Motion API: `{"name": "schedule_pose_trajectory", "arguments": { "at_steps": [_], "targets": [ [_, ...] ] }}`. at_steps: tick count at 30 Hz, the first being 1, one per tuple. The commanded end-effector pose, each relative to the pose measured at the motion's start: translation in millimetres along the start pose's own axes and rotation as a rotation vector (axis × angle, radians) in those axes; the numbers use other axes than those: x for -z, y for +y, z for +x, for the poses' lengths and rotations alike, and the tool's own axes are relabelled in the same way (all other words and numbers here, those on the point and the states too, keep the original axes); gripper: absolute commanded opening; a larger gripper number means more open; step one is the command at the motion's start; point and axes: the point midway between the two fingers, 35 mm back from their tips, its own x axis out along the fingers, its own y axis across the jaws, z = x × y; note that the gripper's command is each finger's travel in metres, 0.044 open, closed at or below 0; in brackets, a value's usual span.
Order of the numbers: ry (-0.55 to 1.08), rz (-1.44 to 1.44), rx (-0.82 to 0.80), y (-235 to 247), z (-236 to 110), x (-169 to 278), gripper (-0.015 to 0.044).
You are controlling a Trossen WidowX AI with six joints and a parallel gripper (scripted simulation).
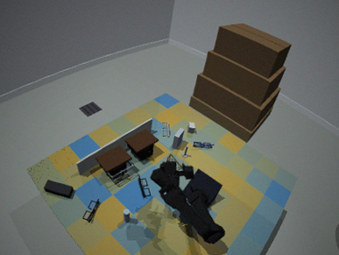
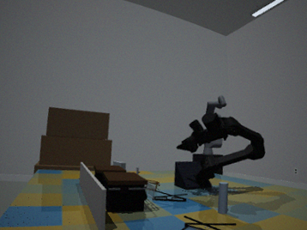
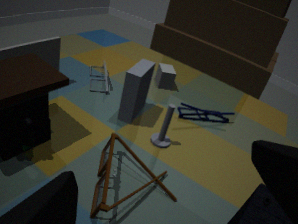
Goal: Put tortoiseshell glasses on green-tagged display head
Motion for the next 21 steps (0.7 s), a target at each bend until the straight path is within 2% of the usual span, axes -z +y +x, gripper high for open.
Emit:
{"name": "schedule_pose_trajectory", "arguments": {
  "at_steps": [1,8,11,17,21],
  "targets": [
    [0.000,0.000,0.000,0,0,0,0.0426],
    [0.000,0.000,0.000,0,0,0,0.0440],
    [0.068,-0.016,0.009,5,9,1,0.0361],
    [0.347,-0.046,0.023,20,46,8,0.0204],
    [0.532,-0.035,0.013,27,72,14,0.0200]
  ]
}}
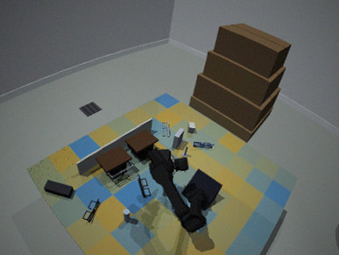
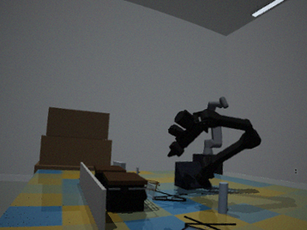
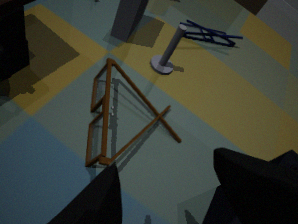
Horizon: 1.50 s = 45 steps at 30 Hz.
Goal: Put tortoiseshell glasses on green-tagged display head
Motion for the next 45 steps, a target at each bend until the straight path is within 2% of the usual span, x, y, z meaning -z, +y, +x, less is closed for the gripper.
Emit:
{"name": "schedule_pose_trajectory", "arguments": {
  "at_steps": [1,17,22,25,45],
  "targets": [
    [0.152,0.007,-0.018,6,22,-4,0.0200],
    [0.789,0.241,-0.271,13,138,-16,0.0200],
    [0.810,0.257,-0.287,17,143,-18,0.0200],
    [0.810,0.257,-0.287,17,143,-18,0.0121],
    [0.809,0.257,-0.287,26,155,-6,0.0120]
  ]
}}
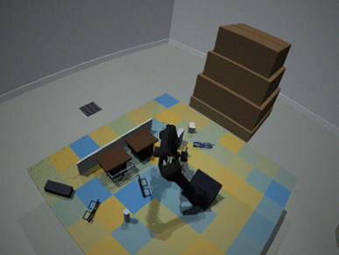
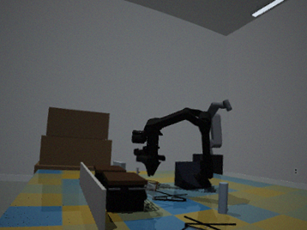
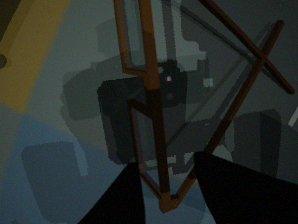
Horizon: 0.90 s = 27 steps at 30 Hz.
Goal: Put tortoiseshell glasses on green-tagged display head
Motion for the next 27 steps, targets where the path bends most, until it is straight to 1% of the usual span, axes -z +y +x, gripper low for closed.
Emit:
{"name": "schedule_pose_trajectory", "arguments": {
  "at_steps": [1,27],
  "targets": [
    [0.011,0.008,0.000,0,9,2,0.0120],
    [0.014,0.007,-0.002,3,48,4,0.0120]
  ]
}}
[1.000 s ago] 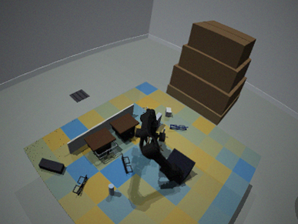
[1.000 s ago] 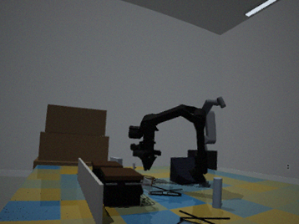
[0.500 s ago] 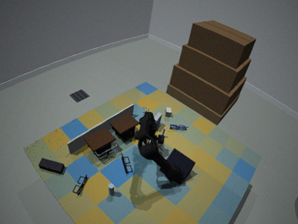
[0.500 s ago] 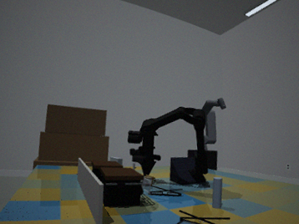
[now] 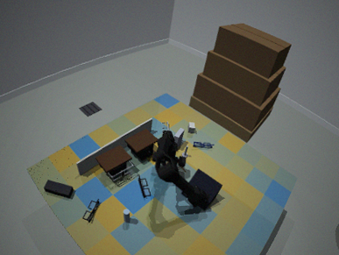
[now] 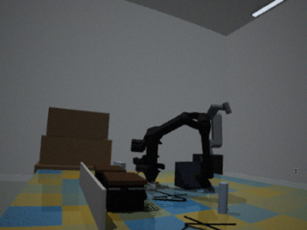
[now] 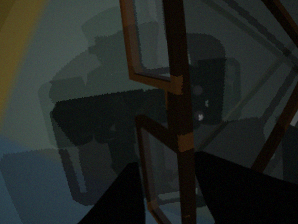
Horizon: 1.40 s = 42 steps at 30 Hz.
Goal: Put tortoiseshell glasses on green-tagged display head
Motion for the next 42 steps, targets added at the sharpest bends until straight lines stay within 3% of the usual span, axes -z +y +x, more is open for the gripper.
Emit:
{"name": "schedule_pose_trajectory", "arguments": {
  "at_steps": [1,13,34,42],
  "targets": [
    [0.010,0.009,0.000,-1,5,2,0.0120],
    [0.010,0.009,0.000,-7,5,2,0.0120],
    [0.004,0.009,-0.001,-4,3,1,0.0000],
    [0.002,0.010,0.001,-2,-26,-3,0.0000]
  ]
}}
